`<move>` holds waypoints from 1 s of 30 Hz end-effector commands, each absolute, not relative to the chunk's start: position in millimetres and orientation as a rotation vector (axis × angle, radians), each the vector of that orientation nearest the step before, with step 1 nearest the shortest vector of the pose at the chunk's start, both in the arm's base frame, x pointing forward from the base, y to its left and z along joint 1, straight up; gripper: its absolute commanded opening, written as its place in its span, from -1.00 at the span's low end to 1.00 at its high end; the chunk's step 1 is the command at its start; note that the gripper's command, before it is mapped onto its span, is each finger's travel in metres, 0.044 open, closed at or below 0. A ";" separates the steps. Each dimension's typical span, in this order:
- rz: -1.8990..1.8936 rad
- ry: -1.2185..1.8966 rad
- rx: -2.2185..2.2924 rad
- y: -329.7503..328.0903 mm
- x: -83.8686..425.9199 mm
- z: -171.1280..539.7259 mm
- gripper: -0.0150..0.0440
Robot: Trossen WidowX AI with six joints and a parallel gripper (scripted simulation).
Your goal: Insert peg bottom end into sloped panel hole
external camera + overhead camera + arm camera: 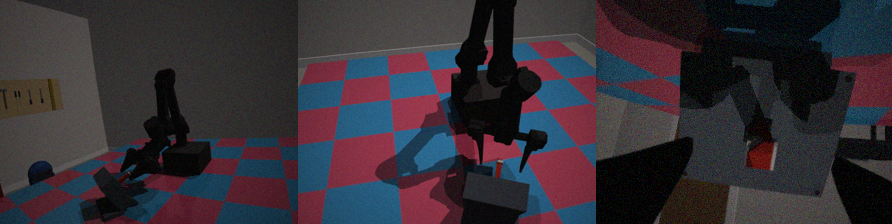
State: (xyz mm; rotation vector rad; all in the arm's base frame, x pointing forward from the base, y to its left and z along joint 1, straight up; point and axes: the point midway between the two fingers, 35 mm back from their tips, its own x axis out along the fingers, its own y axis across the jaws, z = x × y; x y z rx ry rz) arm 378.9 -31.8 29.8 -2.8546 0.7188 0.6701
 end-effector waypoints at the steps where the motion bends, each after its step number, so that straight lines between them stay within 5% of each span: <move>1: 0.668 0.722 -2.851 -29.5 374.4 32.7 1.00; 30: 0.669 0.718 -2.851 -13.1 352.4 48.4 1.00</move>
